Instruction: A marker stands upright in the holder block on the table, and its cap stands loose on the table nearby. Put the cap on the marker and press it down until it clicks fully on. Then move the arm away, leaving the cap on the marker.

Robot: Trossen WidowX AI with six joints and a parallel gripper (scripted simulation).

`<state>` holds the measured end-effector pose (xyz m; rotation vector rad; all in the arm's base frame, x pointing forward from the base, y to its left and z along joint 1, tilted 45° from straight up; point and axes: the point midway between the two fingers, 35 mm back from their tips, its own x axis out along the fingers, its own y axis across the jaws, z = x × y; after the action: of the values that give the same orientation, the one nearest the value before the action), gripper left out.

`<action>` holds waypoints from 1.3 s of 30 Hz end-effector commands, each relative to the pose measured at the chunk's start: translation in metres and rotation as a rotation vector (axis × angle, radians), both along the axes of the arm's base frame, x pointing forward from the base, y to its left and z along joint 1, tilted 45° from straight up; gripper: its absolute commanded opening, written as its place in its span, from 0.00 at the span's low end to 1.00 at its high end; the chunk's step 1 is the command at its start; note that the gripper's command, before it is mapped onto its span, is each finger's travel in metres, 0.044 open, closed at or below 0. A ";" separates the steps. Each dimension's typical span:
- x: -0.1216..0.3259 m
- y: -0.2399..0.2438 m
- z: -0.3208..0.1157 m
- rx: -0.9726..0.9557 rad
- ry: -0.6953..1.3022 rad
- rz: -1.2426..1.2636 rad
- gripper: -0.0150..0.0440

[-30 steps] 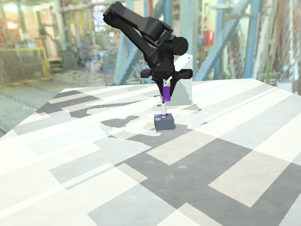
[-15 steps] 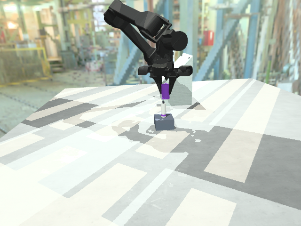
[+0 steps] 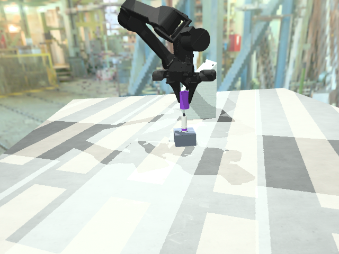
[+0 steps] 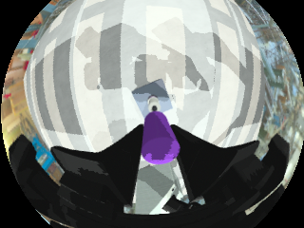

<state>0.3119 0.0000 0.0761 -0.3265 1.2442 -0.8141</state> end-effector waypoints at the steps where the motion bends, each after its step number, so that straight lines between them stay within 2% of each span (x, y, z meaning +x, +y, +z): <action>1: 0.007 0.001 0.004 -0.004 0.010 0.002 0.25; 15: 0.012 -0.003 0.001 -0.004 0.009 0.002 0.25; 39: 0.016 -0.030 -0.026 -0.004 0.009 0.002 0.25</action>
<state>0.3280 -0.0255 0.0547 -0.3277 1.2458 -0.8126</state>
